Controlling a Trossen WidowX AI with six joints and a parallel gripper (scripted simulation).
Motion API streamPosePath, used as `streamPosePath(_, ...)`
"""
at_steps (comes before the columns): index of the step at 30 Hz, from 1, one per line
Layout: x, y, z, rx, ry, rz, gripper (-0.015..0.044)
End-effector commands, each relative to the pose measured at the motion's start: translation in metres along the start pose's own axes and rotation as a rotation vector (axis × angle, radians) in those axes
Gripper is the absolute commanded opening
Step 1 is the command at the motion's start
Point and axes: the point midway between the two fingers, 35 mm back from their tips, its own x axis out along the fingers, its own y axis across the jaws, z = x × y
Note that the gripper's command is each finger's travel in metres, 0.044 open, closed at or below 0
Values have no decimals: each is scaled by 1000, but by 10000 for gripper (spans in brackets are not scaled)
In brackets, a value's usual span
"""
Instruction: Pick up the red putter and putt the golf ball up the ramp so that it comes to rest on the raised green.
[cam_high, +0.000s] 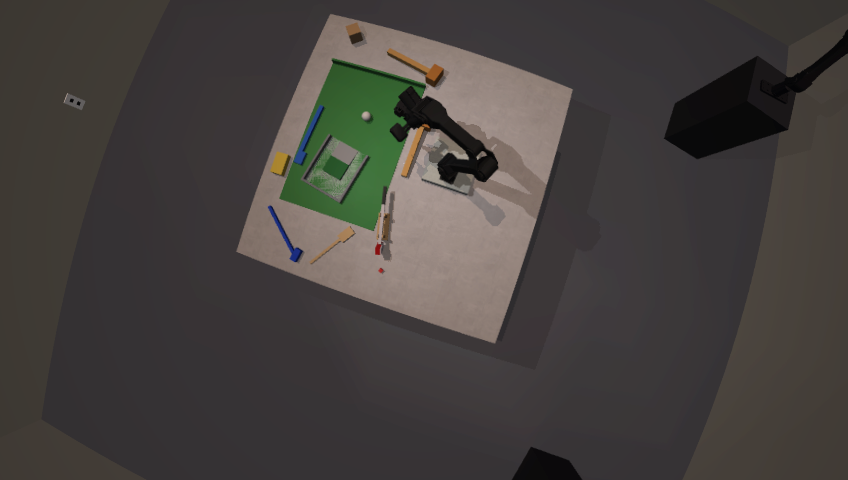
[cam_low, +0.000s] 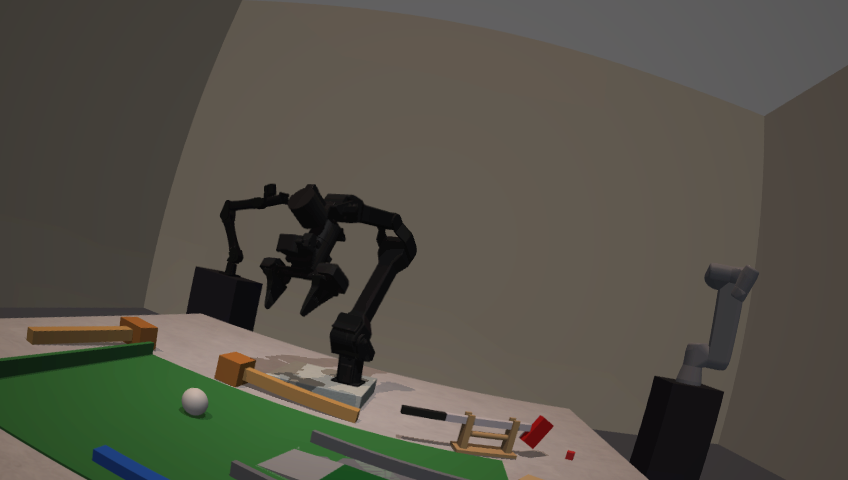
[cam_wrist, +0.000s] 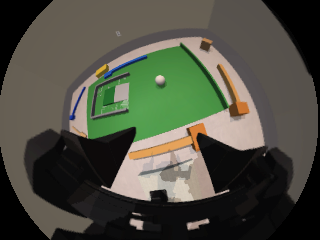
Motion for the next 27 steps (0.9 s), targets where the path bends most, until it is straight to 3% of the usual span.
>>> streamPosePath(1, 17, 56, -1, -386, 83, 143, 440)
streamPosePath(9, 39, 159, -42, -1120, 206, 396, 440)
streamPosePath(19, 36, 266, -143, -2030, 238, 752, 440)
streamPosePath(27, 36, 273, -149, -2088, 236, 777, 440)
